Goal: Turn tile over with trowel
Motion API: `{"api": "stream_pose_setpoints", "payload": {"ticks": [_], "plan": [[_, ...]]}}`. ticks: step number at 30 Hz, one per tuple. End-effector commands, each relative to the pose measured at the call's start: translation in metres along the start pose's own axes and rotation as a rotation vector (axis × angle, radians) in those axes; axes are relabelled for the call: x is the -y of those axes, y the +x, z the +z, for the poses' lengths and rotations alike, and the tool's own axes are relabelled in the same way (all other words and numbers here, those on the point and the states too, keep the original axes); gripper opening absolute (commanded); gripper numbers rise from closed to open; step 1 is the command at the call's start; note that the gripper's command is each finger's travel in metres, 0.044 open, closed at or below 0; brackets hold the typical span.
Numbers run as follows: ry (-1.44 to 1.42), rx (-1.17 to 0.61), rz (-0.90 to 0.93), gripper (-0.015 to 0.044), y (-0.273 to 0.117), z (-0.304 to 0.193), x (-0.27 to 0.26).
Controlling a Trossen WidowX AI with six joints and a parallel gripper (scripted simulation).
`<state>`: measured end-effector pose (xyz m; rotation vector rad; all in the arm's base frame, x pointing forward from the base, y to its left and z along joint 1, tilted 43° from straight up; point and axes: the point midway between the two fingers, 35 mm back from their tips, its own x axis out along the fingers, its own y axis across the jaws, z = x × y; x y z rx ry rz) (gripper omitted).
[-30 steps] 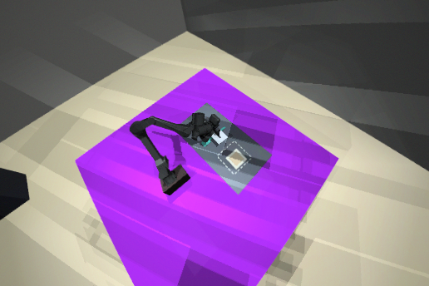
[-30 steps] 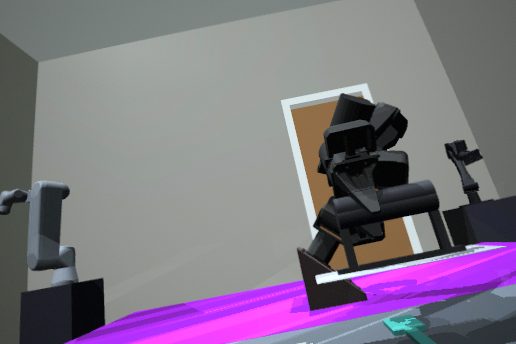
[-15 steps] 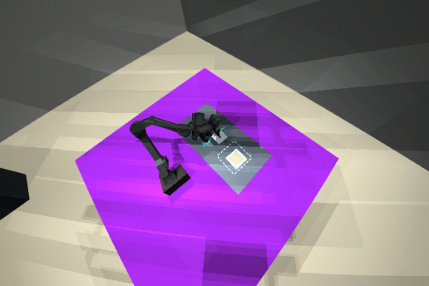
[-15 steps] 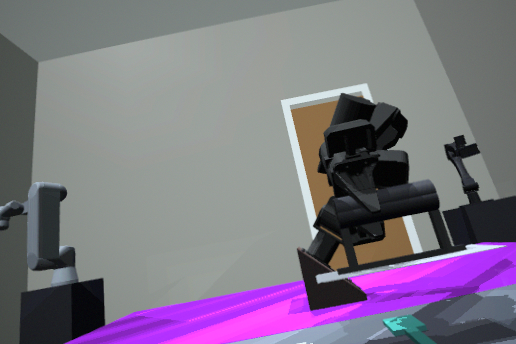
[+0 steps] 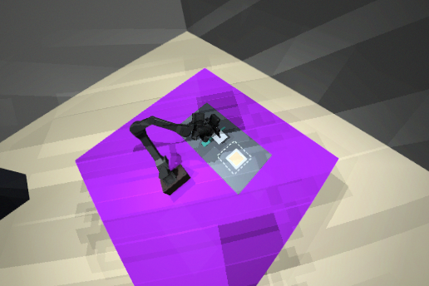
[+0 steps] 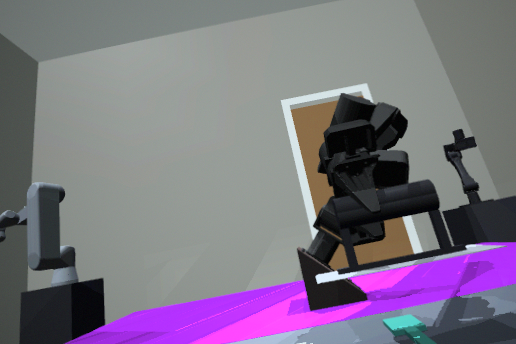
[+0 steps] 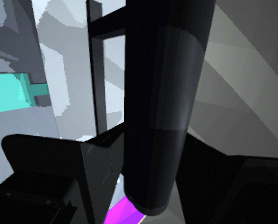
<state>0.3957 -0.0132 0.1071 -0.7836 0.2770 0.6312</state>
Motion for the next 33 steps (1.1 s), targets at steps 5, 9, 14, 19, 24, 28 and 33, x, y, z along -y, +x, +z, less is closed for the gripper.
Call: {"api": "stream_pose_setpoints", "payload": {"ticks": [5,9,14,19,24,28,33], "plan": [[-0.012,0.017,-0.001,0.0,0.002,0.003,0.001],[-0.081,0.119,-0.006,0.0,0.011,0.024,0.006],[-0.171,0.25,-0.008,0.0,0.021,0.05,0.009],[-0.251,0.38,-0.002,0.0,0.029,0.075,0.007],[-0.346,0.507,0.002,0.0,0.034,0.1,0.003],[-0.438,0.606,-0.002,0.0,0.035,0.117,0.0],[-0.555,0.727,-0.006,0.0,0.035,0.137,-0.007]]}}
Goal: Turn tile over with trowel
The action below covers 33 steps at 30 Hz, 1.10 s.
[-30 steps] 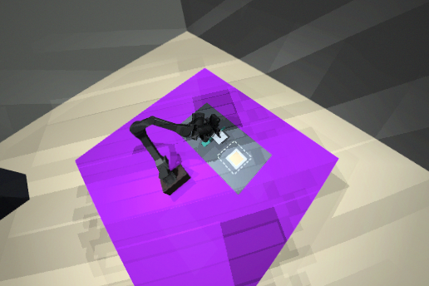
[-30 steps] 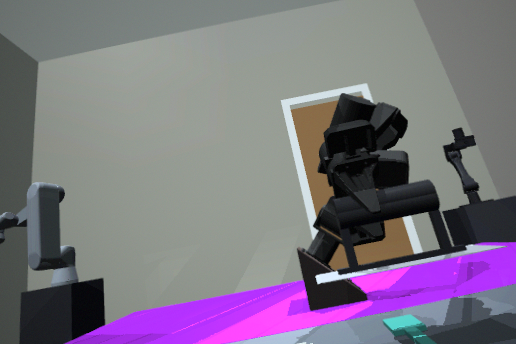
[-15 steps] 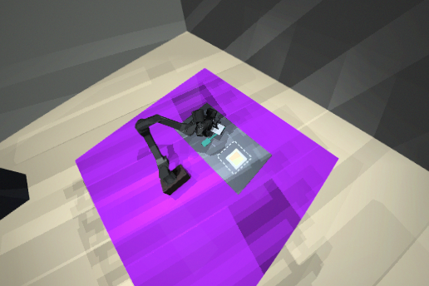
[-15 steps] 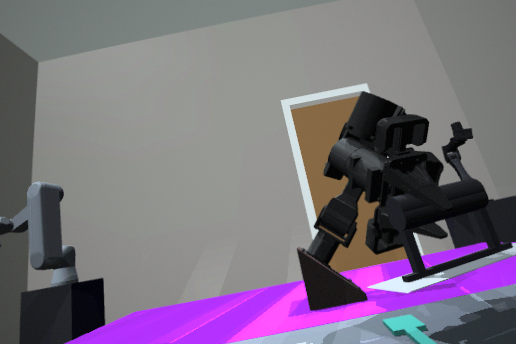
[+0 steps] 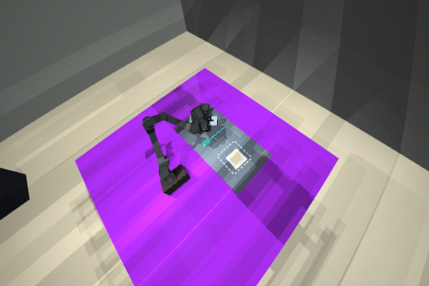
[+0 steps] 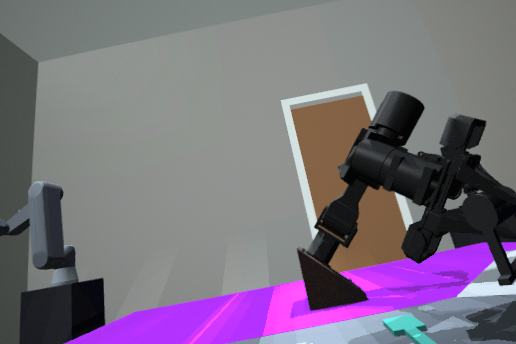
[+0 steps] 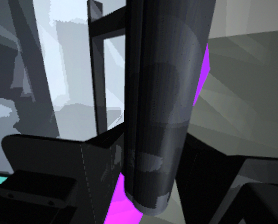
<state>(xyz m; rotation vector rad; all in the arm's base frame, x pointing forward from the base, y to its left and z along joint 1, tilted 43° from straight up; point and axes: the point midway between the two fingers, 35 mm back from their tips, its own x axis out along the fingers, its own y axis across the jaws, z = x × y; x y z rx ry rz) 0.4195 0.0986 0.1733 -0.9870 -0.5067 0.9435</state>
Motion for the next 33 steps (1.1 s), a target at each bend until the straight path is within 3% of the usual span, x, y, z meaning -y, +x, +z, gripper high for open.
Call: {"api": "stream_pose_setpoints", "payload": {"ticks": [1,13,33], "plan": [[-0.09,0.081,-0.001,0.0,0.007,0.011,0.005],[-0.363,0.347,0.021,0.0,0.027,0.048,-0.003],[-0.367,0.352,0.02,0.0,0.042,0.047,-0.021]]}}
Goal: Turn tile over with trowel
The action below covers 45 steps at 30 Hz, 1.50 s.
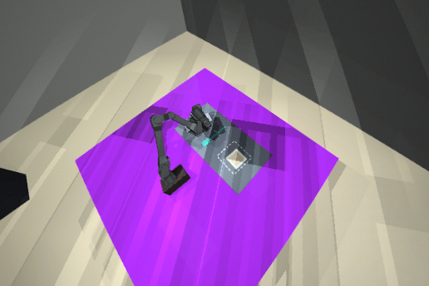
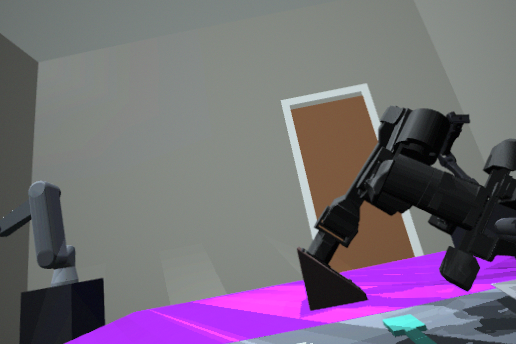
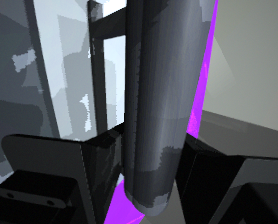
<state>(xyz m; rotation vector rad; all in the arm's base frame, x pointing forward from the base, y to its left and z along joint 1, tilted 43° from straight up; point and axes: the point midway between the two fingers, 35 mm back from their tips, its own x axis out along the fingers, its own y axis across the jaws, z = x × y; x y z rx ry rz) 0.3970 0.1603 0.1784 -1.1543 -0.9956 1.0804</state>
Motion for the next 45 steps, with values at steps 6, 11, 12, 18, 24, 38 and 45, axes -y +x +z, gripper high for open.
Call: {"api": "stream_pose_setpoints", "payload": {"ticks": [6,11,12,18,24,38,45], "plan": [[-0.004,-0.008,-0.003,0.0,0.007,-0.001,-0.01],[-0.004,-0.009,-0.003,0.0026,0.01,-0.001,-0.013],[-0.004,-0.009,-0.003,0.0053,0.01,-0.001,-0.013],[-0.004,-0.009,-0.003,0.021,0.01,-0.001,-0.013],[-0.004,-0.009,-0.003,0.03,0.01,-0.001,-0.013],[0.004,-0.005,-0.006,0.03,-0.03,-0.002,-0.012],[0.008,-0.009,0.003,0.03,-0.052,0.0,-0.012]]}}
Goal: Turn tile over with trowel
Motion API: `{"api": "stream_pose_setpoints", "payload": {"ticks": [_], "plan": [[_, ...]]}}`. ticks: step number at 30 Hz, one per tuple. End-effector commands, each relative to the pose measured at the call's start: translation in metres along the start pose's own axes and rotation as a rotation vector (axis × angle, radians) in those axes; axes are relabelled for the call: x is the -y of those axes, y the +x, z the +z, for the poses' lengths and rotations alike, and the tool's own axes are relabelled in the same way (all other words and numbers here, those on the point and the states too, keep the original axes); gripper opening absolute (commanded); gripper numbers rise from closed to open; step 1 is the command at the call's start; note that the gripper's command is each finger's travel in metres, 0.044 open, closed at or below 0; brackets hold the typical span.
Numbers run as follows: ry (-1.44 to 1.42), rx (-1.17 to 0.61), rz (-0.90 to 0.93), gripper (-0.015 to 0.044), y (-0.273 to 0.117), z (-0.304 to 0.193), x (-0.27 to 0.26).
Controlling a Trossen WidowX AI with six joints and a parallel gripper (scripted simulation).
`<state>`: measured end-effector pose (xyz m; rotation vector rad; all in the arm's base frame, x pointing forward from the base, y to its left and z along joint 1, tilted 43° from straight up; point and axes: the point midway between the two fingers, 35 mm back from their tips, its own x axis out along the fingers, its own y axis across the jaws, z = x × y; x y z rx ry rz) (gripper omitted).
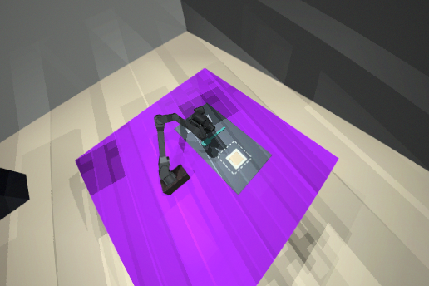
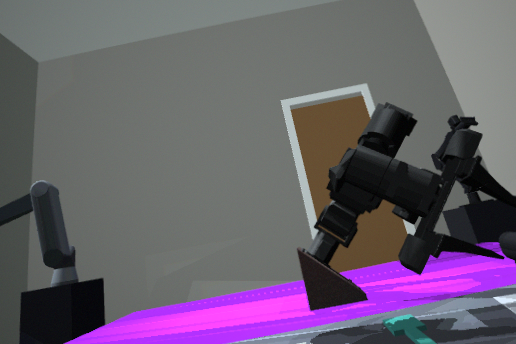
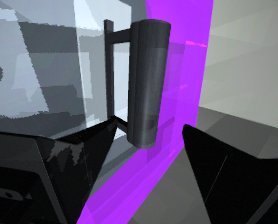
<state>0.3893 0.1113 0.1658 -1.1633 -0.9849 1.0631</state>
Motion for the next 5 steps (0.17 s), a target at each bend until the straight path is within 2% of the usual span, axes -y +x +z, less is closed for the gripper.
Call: {"api": "stream_pose_setpoints", "payload": {"ticks": [1,5], "plan": [[0.011,0.001,0.007,0.03,-0.008,0.006,0.002],[0.012,-0.075,0.019,0.03,-0.053,0.025,0.036]]}}
